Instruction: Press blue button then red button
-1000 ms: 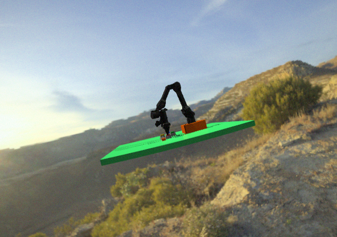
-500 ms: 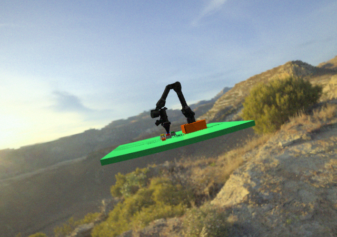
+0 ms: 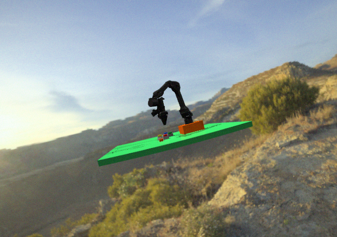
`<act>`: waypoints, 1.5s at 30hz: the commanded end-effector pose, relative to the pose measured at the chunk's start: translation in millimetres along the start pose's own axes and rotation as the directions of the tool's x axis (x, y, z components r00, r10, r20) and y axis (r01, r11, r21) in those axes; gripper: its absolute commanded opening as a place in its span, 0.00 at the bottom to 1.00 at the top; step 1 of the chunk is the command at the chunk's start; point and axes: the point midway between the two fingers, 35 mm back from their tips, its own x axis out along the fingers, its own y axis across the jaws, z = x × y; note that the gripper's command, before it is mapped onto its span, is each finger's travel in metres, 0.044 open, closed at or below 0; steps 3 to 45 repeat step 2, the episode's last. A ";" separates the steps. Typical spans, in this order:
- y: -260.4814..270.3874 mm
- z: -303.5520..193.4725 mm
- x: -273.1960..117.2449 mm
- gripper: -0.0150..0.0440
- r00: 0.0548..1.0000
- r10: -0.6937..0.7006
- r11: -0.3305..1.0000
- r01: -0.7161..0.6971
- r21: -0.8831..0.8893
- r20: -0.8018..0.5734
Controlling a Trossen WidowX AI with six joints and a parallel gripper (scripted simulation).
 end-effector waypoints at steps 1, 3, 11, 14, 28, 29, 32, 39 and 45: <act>9.5 -4.6 -7.8 0.82 1.000 -0.008 1.000 0.008 0.015 -0.008; 9.5 -4.6 -7.8 0.82 1.000 -0.008 1.000 0.008 0.015 -0.008; 9.5 -4.6 -7.8 0.82 1.000 -0.008 1.000 0.008 0.015 -0.008; 9.5 -4.6 -7.8 0.82 1.000 -0.008 1.000 0.008 0.015 -0.008; 9.5 -4.6 -7.8 0.82 1.000 -0.008 1.000 0.008 0.015 -0.008; 9.5 -4.6 -7.8 0.82 1.000 -0.008 1.000 0.008 0.015 -0.008; 9.5 -4.6 -7.8 0.82 1.000 -0.008 1.000 0.008 0.015 -0.008; 9.5 -4.6 -7.8 0.82 1.000 -0.008 1.000 0.008 0.015 -0.008; 9.5 -4.6 -7.8 0.82 1.000 -0.008 1.000 0.008 0.015 -0.008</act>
